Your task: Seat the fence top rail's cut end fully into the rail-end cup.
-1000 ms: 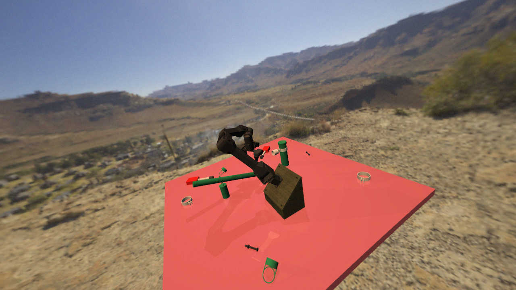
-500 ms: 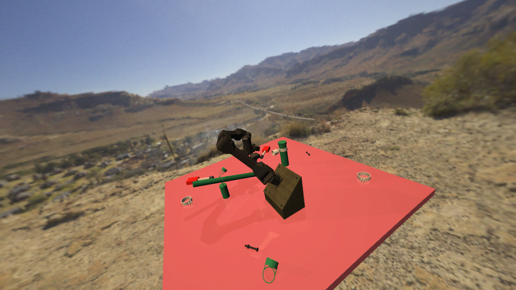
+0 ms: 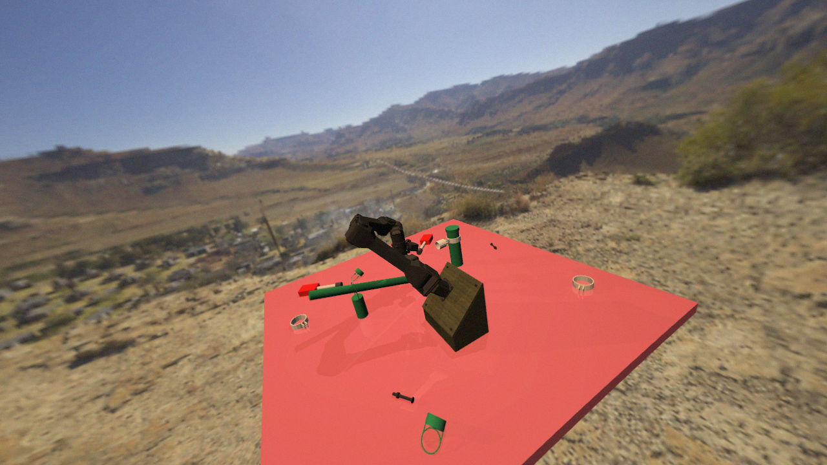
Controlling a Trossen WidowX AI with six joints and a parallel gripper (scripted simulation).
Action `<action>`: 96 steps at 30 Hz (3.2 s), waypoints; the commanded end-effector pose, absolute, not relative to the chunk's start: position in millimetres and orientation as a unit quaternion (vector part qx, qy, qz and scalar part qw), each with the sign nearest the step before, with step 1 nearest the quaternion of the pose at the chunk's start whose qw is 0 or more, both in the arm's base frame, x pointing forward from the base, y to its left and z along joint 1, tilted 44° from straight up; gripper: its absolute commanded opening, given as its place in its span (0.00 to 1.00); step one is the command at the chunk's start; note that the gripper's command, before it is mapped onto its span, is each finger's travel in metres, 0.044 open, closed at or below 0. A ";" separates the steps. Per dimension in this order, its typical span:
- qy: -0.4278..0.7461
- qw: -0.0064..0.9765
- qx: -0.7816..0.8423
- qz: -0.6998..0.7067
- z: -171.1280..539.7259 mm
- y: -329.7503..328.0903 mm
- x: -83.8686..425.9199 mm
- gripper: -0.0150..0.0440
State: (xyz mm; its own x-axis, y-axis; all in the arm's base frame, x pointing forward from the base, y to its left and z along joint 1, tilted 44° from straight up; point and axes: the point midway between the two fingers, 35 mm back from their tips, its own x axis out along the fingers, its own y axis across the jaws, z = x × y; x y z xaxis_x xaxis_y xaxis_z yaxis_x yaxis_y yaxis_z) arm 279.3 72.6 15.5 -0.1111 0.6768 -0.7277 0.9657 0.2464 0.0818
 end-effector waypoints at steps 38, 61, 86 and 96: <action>0.714 0.333 0.577 -0.214 -30.0 115.9 271.6 1.00; 0.714 0.333 0.577 -0.214 -29.8 115.6 271.4 0.34; 0.648 0.451 0.530 -0.310 0.2 19.9 292.9 0.25; 0.653 0.441 0.534 -0.305 -1.0 26.0 291.1 0.25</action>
State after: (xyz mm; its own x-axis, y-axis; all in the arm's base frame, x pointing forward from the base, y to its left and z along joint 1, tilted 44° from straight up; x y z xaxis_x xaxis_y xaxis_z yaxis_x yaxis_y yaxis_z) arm 291.5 25.5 -0.4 -0.0381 0.4265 -0.9037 0.9670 0.2436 0.0742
